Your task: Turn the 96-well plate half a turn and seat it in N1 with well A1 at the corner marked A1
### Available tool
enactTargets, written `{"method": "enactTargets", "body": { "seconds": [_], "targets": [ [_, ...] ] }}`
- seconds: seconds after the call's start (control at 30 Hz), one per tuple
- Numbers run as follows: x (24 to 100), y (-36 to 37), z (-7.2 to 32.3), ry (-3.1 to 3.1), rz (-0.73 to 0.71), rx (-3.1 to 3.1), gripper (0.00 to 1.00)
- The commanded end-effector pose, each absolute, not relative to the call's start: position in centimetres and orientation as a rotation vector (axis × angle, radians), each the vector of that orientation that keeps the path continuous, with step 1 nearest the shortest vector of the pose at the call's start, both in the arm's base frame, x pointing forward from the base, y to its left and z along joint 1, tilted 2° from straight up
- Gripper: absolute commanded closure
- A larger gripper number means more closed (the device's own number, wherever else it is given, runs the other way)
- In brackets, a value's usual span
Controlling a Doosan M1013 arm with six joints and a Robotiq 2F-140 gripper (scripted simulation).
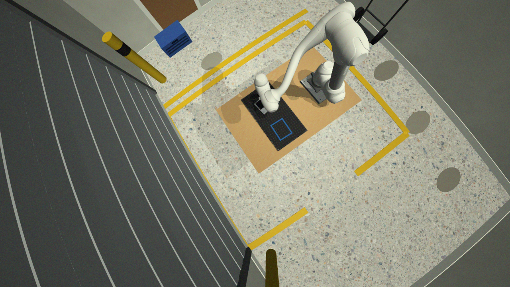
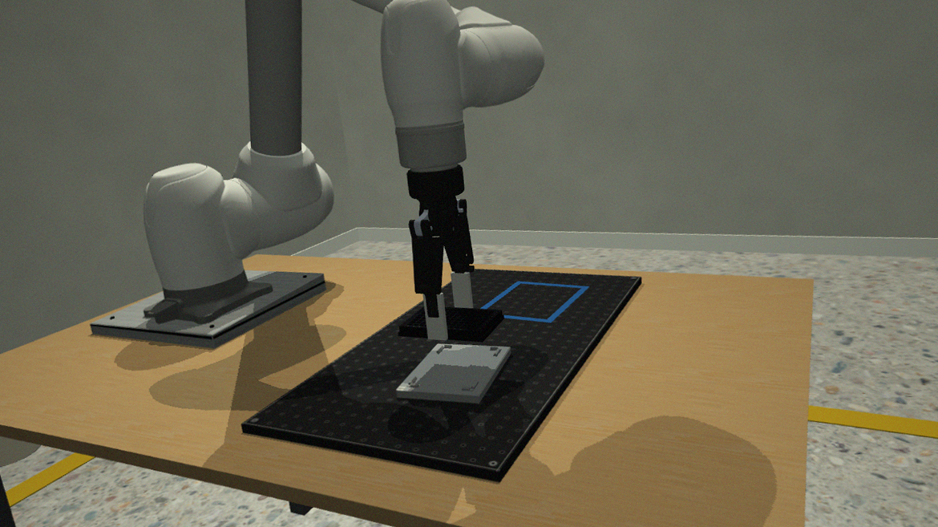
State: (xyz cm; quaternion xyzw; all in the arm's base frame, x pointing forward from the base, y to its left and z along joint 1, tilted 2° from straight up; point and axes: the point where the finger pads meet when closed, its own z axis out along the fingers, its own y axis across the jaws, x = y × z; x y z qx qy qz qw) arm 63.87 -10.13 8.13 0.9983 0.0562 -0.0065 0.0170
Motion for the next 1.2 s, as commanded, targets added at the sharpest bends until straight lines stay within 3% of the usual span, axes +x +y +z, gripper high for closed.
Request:
{"method": "enactTargets", "body": {
  "seconds": [0.0,1.17],
  "targets": [
    [63.86,-10.12,8.14,-0.002,-0.018,3.103,1.00],
    [63.86,-10.11,8.14,-1.534,0.014,2.696,1.00]
  ]
}}
